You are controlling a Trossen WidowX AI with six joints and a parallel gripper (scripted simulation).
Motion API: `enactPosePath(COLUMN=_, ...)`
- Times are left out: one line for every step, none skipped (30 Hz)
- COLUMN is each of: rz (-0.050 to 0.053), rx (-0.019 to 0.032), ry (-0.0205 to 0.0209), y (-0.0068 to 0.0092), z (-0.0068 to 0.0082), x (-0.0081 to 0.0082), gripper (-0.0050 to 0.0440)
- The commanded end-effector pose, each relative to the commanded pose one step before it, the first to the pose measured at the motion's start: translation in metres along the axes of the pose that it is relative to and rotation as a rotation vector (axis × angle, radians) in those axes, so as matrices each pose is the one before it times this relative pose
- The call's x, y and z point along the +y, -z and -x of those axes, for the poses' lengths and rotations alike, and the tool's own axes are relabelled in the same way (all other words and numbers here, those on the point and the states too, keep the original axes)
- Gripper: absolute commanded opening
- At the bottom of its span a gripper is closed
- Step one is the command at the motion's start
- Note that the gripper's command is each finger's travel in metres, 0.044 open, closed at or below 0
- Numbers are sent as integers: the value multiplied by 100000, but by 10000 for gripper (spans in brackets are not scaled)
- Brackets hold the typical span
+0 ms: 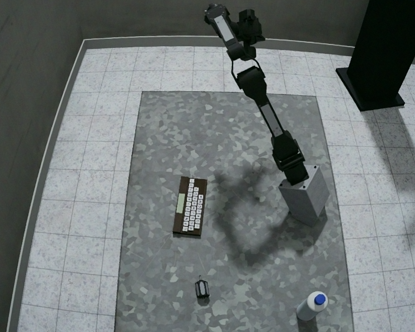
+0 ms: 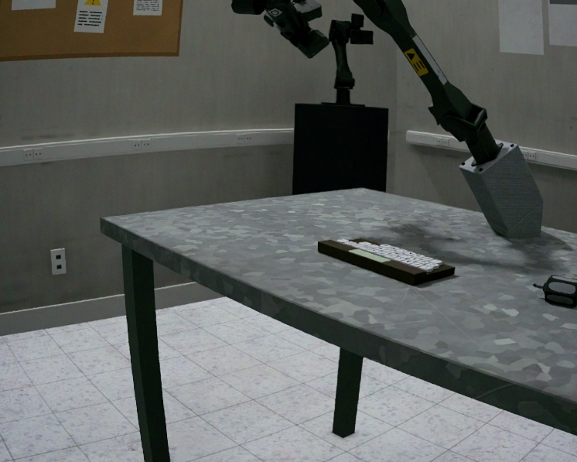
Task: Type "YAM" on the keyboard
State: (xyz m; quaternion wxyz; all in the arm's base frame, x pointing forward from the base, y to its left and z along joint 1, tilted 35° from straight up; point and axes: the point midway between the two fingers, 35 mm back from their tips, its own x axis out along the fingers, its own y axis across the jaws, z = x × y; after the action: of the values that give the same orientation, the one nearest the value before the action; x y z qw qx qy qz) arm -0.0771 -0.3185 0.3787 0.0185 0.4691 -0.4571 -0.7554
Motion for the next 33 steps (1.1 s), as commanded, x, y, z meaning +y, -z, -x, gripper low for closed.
enactPosePath(rz=-1366, rx=890, ry=-1604, y=-435, z=641, x=228, gripper=0)
enactPosePath(rz=0, rx=0, ry=0, y=0, z=0, x=0, gripper=0)
enactPosePath(rz=0, rx=0, ry=0, y=0, z=0, x=0, gripper=0)
enactPosePath(rz=0, rx=0, ry=0, y=0, z=0, x=0, gripper=0)
enactPosePath(rz=0, rx=0, ry=0, y=0, z=0, x=0, gripper=0)
enactPosePath(rz=0, rx=0, ry=0, y=0, z=0, x=0, gripper=0)
enactPosePath(rz=0, rx=0, ry=0, y=0, z=0, x=0, gripper=0)
enactPosePath(rz=0, rx=0, ry=0, y=0, z=0, x=0, gripper=0)
enactPosePath(rz=0, rx=0, ry=0, y=0, z=0, x=0, gripper=0)
enactPosePath(rz=0, rx=0, ry=0, y=0, z=0, x=0, gripper=0)
enactPosePath(rz=0, rx=0, ry=0, y=0, z=0, x=0, gripper=0)
enactPosePath(rz=0, rx=0, ry=0, y=0, z=0, x=0, gripper=0)
enactPosePath(rz=0, rx=0, ry=0, y=0, z=0, x=0, gripper=0)
enactPosePath(rz=0, rx=0, ry=0, y=0, z=0, x=0, gripper=0)
enactPosePath(rz=0, rx=0, ry=0, y=0, z=0, x=0, gripper=0)
enactPosePath(rz=0, rx=0, ry=0, y=0, z=0, x=0, gripper=0)
enactPosePath(rz=0, rx=0, ry=0, y=0, z=0, x=0, gripper=0)
enactPosePath(rz=818, rx=211, ry=138, y=154, z=-28, x=-89, gripper=0)
enactPosePath(rz=1439, rx=366, ry=290, y=296, z=-91, x=-168, gripper=0)
enactPosePath(rz=1492, rx=741, ry=4, y=363, z=10, x=-112, gripper=0)
enactPosePath(rz=2091, rx=1035, ry=-4, y=509, z=15, x=-156, gripper=-1)
enactPosePath(rz=2693, rx=1327, ry=-20, y=658, z=20, x=-197, gripper=-1)
enactPosePath(rz=3296, rx=1498, ry=-109, y=792, z=25, x=-225, gripper=-2)
enactPosePath(rz=3902, rx=1723, ry=-180, y=937, z=31, x=-254, gripper=-2)
enactPosePath(rz=4511, rx=1974, ry=-250, y=1091, z=37, x=-281, gripper=-2)
enactPosePath(rz=5123, rx=2218, ry=-338, y=1249, z=45, x=-301, gripper=-3)
enactPosePath(rz=5740, rx=2453, ry=-444, y=1411, z=53, x=-313, gripper=-3)
enactPosePath(rz=6285, rx=2645, ry=-564, y=1558, z=61, x=-313, gripper=-4)
enactPosePath(rz=7395, rx=3157, ry=-937, y=1831, z=146, x=-328, gripper=-4)
enactPosePath(rz=7730, rx=3271, ry=-1171, y=1924, z=183, x=-289, gripper=-5)
enactPosePath(rz=6948, rx=2866, ry=-1217, y=1944, z=187, x=-231, gripper=-5)
enactPosePath(rz=6419, rx=2579, ry=-1237, y=1959, z=198, x=-187, gripper=-13)
enactPosePath(rz=0, rx=0, ry=0, y=0, z=0, x=0, gripper=-13)
